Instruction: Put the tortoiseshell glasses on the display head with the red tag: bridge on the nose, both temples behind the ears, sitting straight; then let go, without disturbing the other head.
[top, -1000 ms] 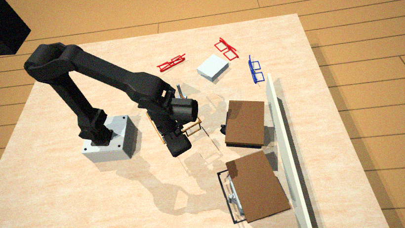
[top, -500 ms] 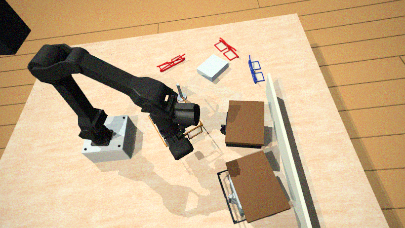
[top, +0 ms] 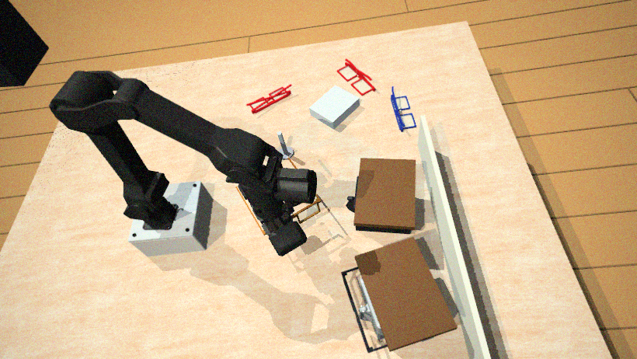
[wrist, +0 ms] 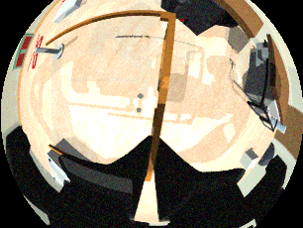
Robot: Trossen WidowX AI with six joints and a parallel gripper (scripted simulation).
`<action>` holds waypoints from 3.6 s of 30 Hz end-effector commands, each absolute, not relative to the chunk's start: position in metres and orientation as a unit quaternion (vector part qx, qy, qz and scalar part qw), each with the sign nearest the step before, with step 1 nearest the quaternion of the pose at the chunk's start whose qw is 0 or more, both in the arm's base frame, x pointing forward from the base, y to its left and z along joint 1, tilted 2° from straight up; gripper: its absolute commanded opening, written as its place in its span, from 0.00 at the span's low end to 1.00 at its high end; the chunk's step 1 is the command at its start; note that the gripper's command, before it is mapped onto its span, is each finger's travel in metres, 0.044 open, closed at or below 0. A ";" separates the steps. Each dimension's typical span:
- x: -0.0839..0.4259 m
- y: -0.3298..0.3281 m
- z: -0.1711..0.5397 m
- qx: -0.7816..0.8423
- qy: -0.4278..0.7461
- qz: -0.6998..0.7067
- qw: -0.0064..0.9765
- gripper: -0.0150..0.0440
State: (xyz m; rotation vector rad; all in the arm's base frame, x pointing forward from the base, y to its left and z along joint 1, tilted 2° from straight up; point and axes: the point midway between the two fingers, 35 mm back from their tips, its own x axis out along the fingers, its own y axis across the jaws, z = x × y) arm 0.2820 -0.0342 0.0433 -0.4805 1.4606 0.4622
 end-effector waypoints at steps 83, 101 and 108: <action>0.273 -0.025 -0.011 -0.214 0.656 0.211 0.693 0.44; 0.275 -0.032 0.041 -0.213 0.656 0.211 0.693 0.44; 0.276 -0.031 0.034 -0.215 0.654 0.207 0.695 0.59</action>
